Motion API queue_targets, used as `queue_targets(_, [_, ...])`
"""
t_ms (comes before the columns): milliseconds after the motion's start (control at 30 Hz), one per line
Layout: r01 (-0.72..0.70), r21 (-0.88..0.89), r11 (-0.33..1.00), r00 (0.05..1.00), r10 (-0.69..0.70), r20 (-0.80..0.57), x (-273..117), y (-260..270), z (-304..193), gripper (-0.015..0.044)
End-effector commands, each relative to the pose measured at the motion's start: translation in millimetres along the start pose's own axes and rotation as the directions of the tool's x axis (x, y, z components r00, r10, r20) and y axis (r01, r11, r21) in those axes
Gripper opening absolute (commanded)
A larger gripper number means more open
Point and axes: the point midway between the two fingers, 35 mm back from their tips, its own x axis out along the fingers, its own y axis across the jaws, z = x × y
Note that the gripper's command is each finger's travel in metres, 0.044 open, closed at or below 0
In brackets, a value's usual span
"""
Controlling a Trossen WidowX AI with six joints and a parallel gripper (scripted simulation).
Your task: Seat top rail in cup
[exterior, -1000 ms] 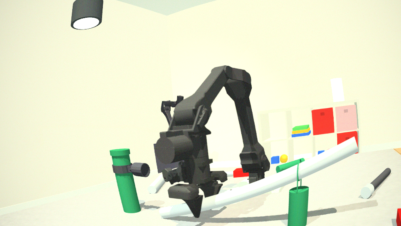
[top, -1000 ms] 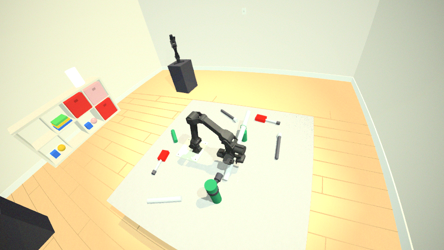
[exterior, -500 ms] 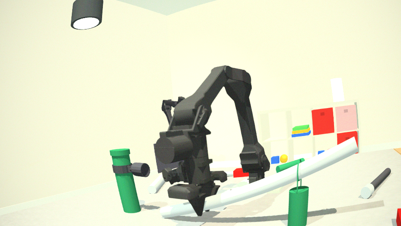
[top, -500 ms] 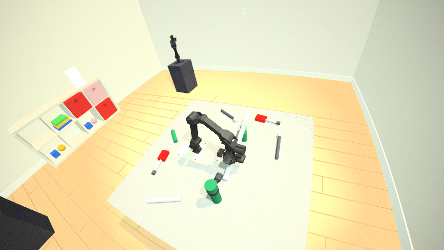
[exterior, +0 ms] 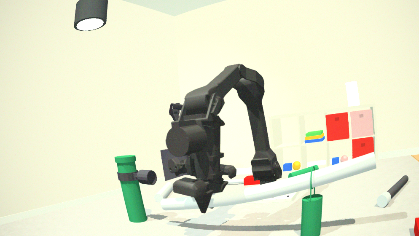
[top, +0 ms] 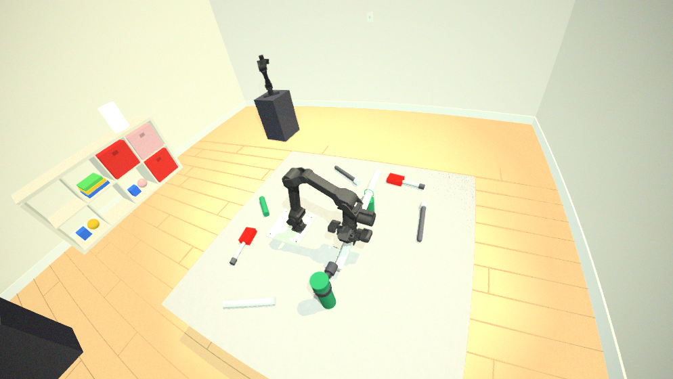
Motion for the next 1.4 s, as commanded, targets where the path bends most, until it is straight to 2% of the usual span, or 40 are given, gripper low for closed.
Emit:
queue_targets(0, [-0.025,0.005,1.000,0.996,0.025,0.083,-27,2,8,0.0000])
queue_targets(200, [-0.030,0.003,1.000,0.986,0.029,0.167,-50,0,14,0.0000])
queue_targets(1367, [-0.016,0.000,1.000,0.988,0.015,0.151,-49,1,13,0.0000])
